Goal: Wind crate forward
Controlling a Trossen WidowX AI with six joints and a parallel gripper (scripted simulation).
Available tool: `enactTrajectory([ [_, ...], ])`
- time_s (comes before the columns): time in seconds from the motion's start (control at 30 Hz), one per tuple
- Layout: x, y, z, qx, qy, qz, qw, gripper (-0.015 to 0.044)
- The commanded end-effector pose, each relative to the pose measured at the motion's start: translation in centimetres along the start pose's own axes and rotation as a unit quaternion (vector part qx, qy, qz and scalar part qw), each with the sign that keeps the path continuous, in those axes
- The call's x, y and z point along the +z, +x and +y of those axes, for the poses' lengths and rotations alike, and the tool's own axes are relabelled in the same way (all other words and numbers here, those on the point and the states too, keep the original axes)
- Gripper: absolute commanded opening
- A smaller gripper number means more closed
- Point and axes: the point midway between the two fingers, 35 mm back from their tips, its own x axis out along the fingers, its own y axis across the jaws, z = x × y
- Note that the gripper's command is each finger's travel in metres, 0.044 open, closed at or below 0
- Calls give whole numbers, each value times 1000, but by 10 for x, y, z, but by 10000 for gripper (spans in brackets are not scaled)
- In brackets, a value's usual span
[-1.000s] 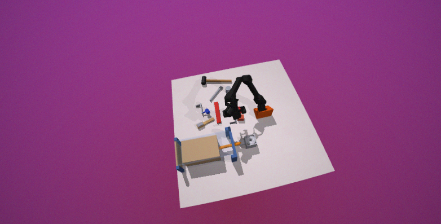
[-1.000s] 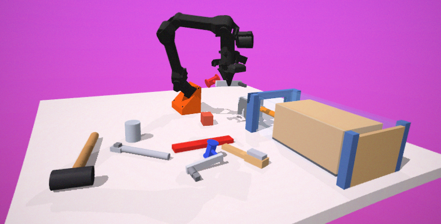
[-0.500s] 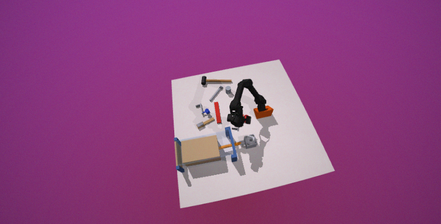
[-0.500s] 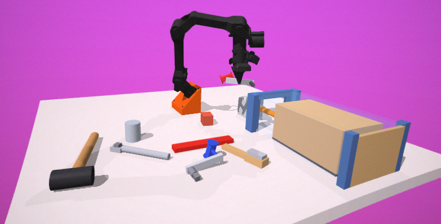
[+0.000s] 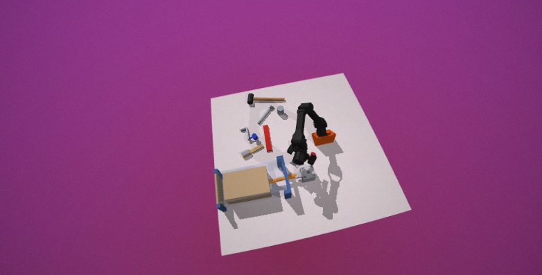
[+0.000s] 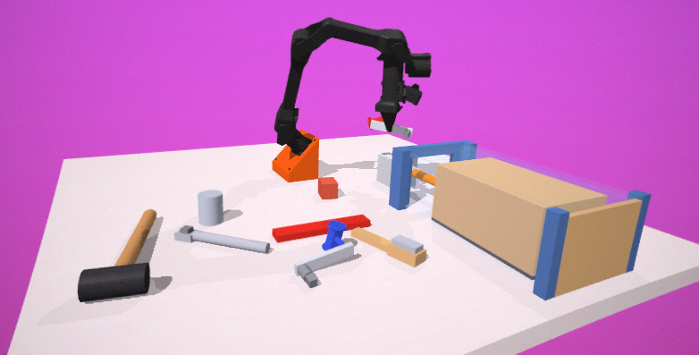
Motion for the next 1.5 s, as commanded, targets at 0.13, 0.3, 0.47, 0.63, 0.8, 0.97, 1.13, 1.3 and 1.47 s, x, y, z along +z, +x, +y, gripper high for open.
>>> enactTrajectory([
  [0.13,8,6,37,-5,95,0,995,0],
  [0.3,10,13,60,-12,160,3,987,0],
  [0.47,11,17,72,-15,192,4,981,0],
  [0.63,8,20,71,-12,182,8,983,0],
  [0.8,7,20,70,24,181,1,983,0],
  [0.97,8,20,70,60,181,-7,982,0],
  [1.13,8,20,70,110,180,-17,977,0],
  [1.3,8,21,70,150,179,-25,972,0],
  [1.47,8,21,70,192,178,-33,965,0],
])
